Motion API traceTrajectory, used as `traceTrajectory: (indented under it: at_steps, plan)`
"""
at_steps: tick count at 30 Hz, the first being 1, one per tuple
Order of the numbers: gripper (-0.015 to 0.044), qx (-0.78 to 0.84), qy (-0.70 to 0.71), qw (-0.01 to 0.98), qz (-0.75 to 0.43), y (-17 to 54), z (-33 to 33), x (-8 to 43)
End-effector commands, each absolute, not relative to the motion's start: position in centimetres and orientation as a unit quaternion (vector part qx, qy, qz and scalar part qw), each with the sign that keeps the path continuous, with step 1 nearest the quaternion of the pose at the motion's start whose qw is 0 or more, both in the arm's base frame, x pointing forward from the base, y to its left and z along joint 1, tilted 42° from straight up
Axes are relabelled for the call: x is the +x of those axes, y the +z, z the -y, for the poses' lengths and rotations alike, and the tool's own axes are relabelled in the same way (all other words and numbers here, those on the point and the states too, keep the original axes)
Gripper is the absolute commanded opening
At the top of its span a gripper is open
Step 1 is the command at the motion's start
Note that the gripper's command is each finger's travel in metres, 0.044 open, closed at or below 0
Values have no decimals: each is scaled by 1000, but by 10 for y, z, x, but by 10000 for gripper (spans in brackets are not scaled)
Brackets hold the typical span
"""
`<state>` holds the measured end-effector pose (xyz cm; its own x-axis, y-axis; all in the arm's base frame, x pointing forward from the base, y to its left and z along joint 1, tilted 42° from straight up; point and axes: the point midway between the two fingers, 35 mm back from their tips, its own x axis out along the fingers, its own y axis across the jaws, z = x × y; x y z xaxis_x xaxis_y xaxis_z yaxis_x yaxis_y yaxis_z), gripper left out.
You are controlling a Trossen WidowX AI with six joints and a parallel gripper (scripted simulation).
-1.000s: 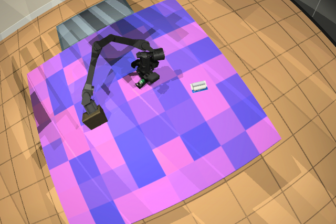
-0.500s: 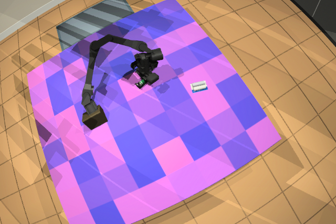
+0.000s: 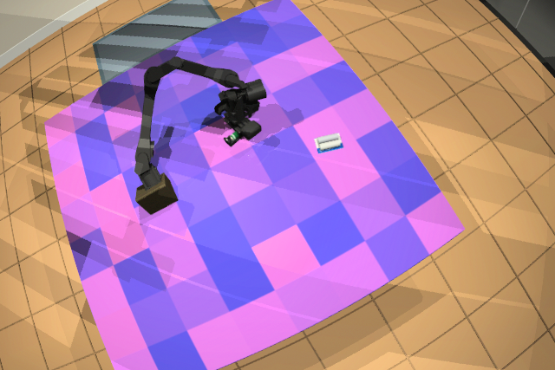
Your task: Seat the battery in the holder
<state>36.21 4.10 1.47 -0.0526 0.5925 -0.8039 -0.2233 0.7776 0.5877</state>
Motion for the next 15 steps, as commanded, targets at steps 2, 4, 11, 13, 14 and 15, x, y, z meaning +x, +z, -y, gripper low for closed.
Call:
traceTrajectory:
  at_steps: [2,4,11,13,14,15]
  plan:
    - [73,144,304,681,-651,14,-43,362]
    - [73,145,303,683,-648,14,-43,362]
    - [73,148,300,692,-639,14,-44,360]
    - [73,149,299,695,-637,14,-44,360]
    - [73,150,299,696,-635,14,-44,359]
    - [73,150,298,698,-634,14,-44,359]
